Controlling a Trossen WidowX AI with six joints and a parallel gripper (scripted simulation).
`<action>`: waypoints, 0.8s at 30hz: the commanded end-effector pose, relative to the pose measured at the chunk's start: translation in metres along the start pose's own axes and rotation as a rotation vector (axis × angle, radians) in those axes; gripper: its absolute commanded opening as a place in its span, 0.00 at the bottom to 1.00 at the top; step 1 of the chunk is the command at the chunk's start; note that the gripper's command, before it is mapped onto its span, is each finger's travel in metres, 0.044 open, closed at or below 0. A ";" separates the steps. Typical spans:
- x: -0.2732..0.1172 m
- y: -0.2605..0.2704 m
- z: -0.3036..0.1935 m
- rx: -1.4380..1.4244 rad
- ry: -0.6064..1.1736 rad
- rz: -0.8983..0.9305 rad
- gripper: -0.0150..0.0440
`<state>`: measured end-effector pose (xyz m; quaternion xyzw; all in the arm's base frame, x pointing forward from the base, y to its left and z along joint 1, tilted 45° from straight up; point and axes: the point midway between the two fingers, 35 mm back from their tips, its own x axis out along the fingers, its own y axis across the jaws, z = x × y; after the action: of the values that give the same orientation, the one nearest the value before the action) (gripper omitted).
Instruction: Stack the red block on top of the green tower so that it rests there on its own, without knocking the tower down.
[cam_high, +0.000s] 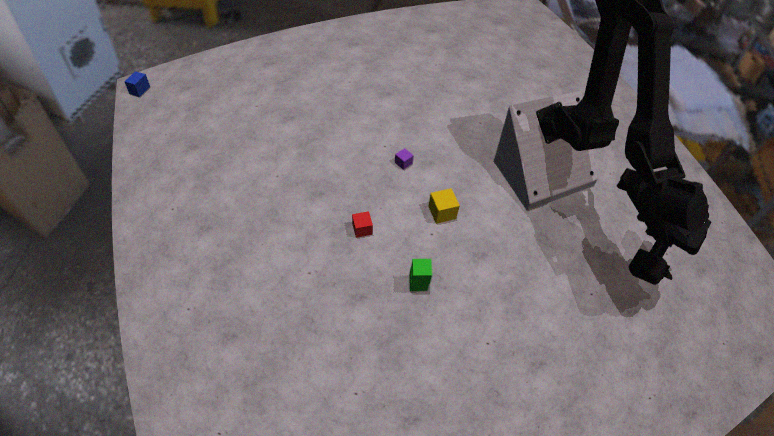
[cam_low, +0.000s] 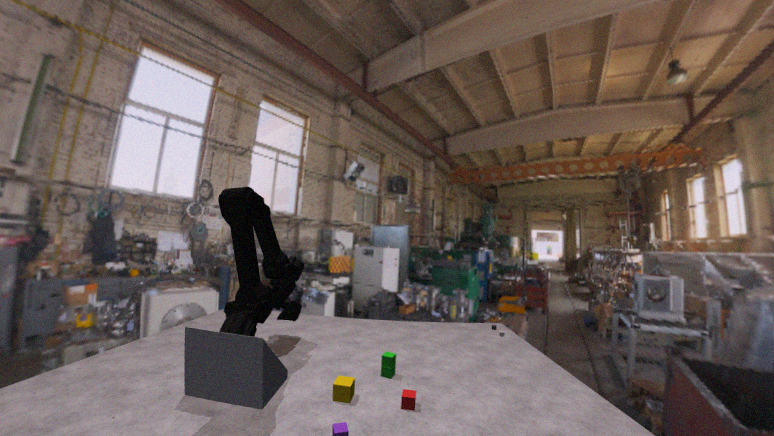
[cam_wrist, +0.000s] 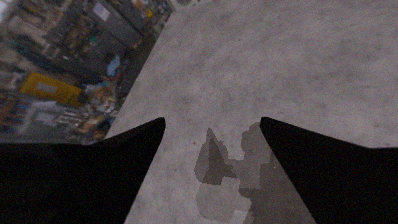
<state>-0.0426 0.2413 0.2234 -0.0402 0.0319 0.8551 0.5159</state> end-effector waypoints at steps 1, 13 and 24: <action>-0.002 -0.024 0.004 0.027 0.035 -0.083 1.00; -0.025 -0.115 -0.001 0.197 0.172 -0.355 1.00; -0.073 -0.192 -0.017 0.388 0.265 -0.587 1.00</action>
<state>0.1420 0.2686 0.2124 -0.0603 0.2312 0.6583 0.7139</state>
